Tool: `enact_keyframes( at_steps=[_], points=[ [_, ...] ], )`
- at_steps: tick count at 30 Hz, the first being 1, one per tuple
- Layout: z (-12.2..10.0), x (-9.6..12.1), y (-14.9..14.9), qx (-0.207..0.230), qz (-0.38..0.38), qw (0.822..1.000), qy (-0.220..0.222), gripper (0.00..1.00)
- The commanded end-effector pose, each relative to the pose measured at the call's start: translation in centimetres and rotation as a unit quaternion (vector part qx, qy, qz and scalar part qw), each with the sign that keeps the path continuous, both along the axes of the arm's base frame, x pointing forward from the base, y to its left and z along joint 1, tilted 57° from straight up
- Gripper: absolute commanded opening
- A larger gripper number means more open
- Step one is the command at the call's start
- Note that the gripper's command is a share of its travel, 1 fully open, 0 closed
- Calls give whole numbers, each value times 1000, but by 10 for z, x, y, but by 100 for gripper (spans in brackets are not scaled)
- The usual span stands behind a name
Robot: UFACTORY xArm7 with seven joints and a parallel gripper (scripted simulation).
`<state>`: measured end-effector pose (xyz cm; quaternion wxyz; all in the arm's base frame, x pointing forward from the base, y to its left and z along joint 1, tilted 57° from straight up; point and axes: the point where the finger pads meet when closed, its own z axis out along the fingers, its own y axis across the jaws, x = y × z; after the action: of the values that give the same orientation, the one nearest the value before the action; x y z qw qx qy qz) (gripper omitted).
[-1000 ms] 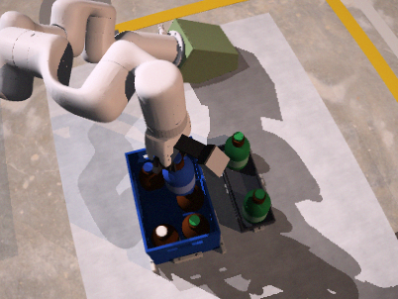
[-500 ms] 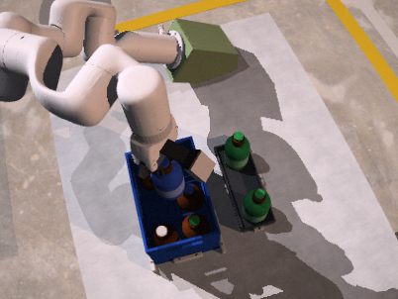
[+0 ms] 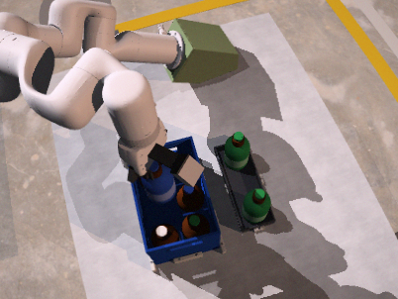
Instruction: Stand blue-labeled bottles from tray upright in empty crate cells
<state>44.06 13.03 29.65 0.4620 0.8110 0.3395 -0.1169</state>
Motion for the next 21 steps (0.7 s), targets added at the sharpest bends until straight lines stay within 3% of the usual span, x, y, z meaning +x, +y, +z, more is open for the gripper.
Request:
enact_keyframes(
  at_steps=[1,21],
  points=[
    [6,0,-1,1,2,1000,-1,0],
    [18,1,-9,1,2,1000,-1,0]
  ],
)
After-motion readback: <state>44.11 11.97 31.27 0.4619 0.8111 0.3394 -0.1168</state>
